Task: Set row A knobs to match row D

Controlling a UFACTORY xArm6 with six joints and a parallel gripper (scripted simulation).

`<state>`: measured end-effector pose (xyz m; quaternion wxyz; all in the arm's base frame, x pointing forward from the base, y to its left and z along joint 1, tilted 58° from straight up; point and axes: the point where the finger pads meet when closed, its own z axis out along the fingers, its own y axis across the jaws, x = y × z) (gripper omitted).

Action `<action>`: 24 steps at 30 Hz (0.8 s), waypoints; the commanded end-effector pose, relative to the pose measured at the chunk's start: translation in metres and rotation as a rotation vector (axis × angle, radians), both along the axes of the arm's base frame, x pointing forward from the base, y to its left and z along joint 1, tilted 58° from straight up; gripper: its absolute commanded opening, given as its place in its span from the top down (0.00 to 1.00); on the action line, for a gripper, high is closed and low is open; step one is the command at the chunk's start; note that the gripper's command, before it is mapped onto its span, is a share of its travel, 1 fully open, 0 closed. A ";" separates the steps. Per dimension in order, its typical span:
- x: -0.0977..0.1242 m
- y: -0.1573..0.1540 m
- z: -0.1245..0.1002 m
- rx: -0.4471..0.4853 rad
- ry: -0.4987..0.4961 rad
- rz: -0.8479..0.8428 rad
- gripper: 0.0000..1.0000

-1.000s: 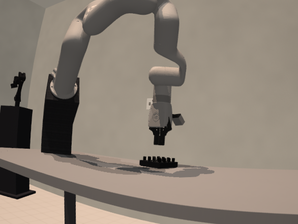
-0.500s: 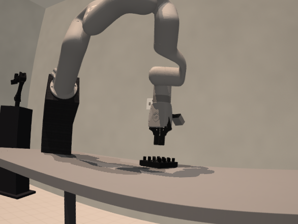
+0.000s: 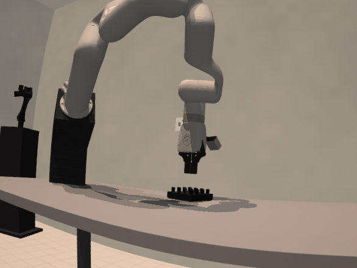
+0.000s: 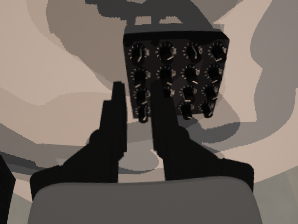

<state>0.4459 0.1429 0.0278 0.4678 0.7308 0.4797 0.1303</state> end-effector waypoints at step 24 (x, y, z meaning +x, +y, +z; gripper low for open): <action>0.014 -0.010 -0.010 0.001 -0.001 0.002 0.81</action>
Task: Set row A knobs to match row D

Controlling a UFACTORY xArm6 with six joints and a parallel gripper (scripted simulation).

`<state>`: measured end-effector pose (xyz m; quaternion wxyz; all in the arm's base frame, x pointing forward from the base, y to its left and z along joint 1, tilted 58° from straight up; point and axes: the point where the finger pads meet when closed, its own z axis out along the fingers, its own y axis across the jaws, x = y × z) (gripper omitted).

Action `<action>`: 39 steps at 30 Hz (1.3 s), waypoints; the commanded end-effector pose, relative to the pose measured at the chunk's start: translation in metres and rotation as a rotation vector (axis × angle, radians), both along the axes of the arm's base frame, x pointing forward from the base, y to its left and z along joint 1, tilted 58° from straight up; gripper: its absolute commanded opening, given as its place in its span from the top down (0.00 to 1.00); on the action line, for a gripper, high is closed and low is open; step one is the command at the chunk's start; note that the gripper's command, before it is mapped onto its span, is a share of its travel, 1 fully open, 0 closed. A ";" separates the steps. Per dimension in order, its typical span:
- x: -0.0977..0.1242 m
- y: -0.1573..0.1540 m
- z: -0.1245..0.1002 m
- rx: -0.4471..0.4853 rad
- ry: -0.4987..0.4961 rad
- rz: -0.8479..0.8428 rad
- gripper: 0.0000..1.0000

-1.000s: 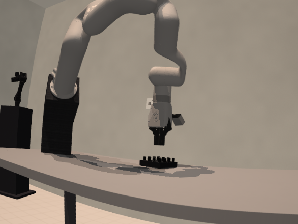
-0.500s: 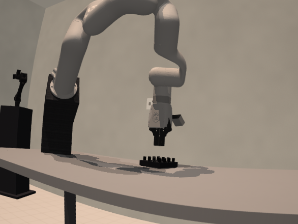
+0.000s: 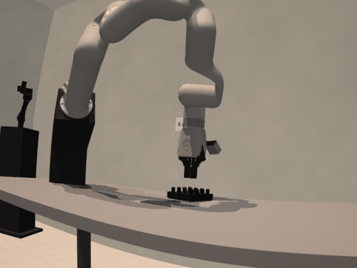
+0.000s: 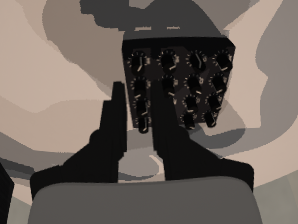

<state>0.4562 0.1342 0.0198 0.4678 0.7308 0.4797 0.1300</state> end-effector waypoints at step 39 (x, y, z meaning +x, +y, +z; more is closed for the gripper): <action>0.018 -0.014 -0.014 0.001 -0.001 0.002 0.81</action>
